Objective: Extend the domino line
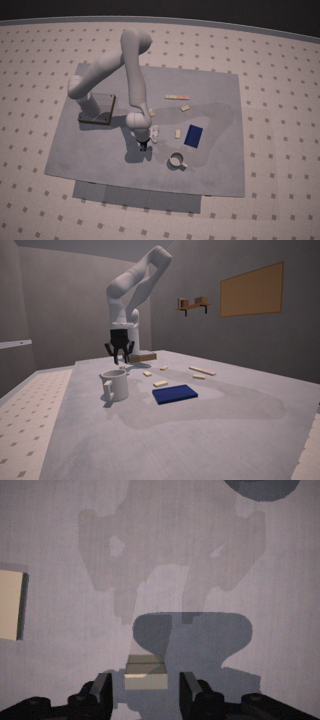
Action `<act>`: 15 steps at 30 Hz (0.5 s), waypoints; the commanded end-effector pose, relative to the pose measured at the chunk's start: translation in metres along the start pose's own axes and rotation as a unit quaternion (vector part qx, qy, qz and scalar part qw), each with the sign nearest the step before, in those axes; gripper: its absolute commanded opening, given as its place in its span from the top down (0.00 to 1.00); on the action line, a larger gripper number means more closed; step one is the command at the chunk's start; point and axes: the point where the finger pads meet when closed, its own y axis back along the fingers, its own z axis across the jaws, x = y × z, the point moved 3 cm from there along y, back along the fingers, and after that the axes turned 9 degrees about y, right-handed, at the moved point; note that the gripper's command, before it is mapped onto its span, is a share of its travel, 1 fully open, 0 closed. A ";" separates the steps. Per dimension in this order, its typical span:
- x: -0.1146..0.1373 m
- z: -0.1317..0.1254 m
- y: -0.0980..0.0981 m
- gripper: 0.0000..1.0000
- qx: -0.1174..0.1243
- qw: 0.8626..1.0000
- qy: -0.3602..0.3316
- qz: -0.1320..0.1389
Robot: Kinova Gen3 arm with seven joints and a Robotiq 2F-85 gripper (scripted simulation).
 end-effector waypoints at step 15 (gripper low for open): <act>0.000 0.000 -0.003 0.53 0.000 1.000 0.000 0.001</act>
